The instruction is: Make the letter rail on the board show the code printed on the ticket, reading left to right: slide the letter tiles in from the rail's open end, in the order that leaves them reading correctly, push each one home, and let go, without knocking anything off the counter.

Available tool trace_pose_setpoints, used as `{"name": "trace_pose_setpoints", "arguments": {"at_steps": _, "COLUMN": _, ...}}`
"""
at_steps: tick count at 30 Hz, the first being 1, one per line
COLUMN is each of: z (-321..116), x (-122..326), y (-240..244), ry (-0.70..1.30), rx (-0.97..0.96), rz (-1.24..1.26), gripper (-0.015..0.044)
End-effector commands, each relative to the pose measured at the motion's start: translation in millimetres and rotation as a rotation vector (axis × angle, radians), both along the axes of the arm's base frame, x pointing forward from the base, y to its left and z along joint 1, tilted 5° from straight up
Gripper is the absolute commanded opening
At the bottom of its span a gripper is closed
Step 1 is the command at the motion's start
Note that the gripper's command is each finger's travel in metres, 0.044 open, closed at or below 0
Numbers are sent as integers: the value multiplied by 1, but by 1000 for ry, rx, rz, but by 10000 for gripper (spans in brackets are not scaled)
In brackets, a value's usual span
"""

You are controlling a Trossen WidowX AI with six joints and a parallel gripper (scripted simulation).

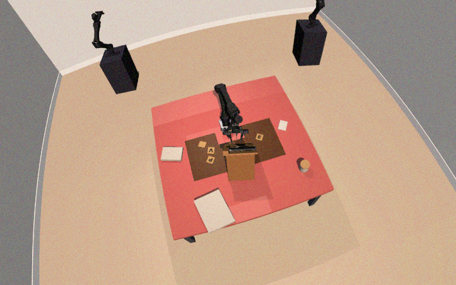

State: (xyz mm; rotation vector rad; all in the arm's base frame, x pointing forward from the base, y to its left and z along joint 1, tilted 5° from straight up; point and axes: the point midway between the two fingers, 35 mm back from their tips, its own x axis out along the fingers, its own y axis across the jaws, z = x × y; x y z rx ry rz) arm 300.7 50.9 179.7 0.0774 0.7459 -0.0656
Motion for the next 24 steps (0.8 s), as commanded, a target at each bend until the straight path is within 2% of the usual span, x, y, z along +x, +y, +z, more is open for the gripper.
{"name": "trace_pose_setpoints", "arguments": {"at_steps": 1, "z": 3, "x": -1, "y": -1, "ry": -2, "rx": -1, "rz": -2, "gripper": 295}}
{"name": "trace_pose_setpoints", "arguments": {"at_steps": 12, "z": 0, "x": 0, "y": 0, "ry": 0, "rx": 0, "rz": -1, "gripper": 6}}
{"name": "trace_pose_setpoints", "arguments": {"at_steps": 24, "z": 1, "x": 2, "y": 1, "ry": 26, "rx": 0, "rz": 3, "gripper": 0}}
